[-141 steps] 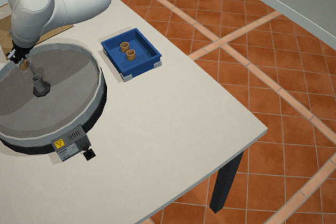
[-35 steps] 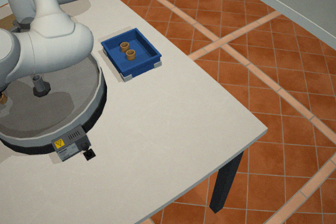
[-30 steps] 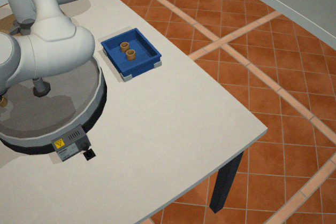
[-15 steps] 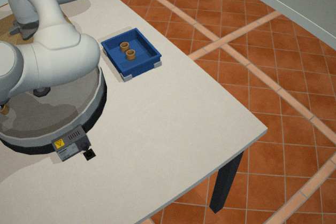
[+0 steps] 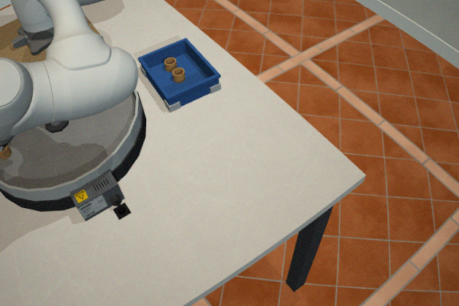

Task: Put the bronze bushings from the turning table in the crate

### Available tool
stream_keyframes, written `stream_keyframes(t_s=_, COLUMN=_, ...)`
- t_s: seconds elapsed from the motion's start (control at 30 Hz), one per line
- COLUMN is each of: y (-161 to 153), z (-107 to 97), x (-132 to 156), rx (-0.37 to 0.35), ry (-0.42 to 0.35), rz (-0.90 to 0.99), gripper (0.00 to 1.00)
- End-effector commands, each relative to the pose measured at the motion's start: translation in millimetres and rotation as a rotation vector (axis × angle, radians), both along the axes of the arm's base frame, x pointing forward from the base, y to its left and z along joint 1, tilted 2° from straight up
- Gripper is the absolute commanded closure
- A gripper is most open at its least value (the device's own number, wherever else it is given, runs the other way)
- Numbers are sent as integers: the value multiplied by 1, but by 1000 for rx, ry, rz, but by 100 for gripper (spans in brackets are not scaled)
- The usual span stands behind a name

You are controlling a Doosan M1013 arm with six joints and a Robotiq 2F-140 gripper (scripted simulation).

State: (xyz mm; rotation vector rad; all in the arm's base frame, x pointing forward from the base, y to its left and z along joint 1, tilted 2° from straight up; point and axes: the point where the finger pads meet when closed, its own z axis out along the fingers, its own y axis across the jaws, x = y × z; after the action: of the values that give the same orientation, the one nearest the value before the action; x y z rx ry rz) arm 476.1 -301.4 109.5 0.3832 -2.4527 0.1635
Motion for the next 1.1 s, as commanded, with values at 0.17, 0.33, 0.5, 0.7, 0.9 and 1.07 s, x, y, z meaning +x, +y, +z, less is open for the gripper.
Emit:
stream_keyframes(t_s=0.17, y=0, z=11, x=0, rx=0, ry=0, rz=0, gripper=94)
stream_keyframes(t_s=0.33, y=0, z=37, x=-1, rx=0, ry=0, rz=0, gripper=94)
stream_keyframes(t_s=0.5, y=0, z=67, x=-2, rx=0, ry=0, rz=0, gripper=94)
stream_keyframes(t_s=0.7, y=1, z=67, x=-5, rx=-2, ry=-15, rz=-19, gripper=68)
stream_keyframes(t_s=0.9, y=6, z=67, x=-17, rx=-11, ry=-91, rz=-124, gripper=68)
stream_keyframes(t_s=1.07, y=16, z=66, x=-42, rx=-30, ry=-258, rz=-341, gripper=68)
